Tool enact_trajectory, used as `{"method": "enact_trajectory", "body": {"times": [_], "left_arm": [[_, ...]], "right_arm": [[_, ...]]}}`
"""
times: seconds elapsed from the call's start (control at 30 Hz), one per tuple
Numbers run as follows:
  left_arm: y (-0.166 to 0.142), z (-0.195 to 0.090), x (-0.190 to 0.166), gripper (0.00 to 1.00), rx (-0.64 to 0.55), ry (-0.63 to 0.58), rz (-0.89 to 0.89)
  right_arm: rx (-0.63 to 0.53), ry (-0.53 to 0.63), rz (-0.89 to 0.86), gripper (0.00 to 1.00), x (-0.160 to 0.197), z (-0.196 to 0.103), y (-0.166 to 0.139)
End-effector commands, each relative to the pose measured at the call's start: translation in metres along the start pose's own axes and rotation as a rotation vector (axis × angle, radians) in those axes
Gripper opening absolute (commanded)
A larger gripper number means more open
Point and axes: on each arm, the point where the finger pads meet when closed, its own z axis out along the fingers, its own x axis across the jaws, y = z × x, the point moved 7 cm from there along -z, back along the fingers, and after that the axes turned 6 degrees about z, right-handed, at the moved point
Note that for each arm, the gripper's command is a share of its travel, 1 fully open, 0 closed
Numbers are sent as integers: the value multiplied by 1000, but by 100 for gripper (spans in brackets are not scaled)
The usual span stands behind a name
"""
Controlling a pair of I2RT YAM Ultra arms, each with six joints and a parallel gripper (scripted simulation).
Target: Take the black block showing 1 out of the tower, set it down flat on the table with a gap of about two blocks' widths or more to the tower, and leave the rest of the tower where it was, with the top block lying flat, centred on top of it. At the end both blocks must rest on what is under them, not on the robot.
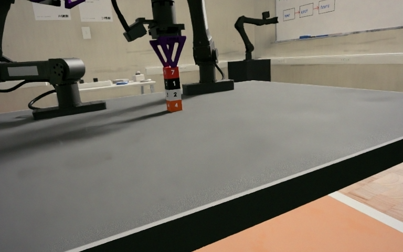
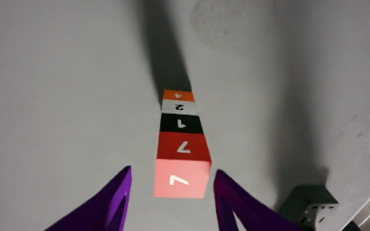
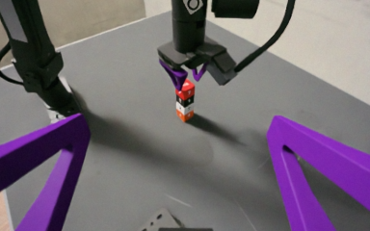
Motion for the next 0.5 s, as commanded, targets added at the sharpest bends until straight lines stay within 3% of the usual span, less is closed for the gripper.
{"method": "enact_trajectory", "body": {"times": [0.0,0.47], "left_arm": [[5,3,-3,55,-26,6,-1],[5,19,-2,55,-21,-1,-1]], "right_arm": [[-7,0,2,100,0,1,1],[-7,0,2,100,0,1,1]]}}
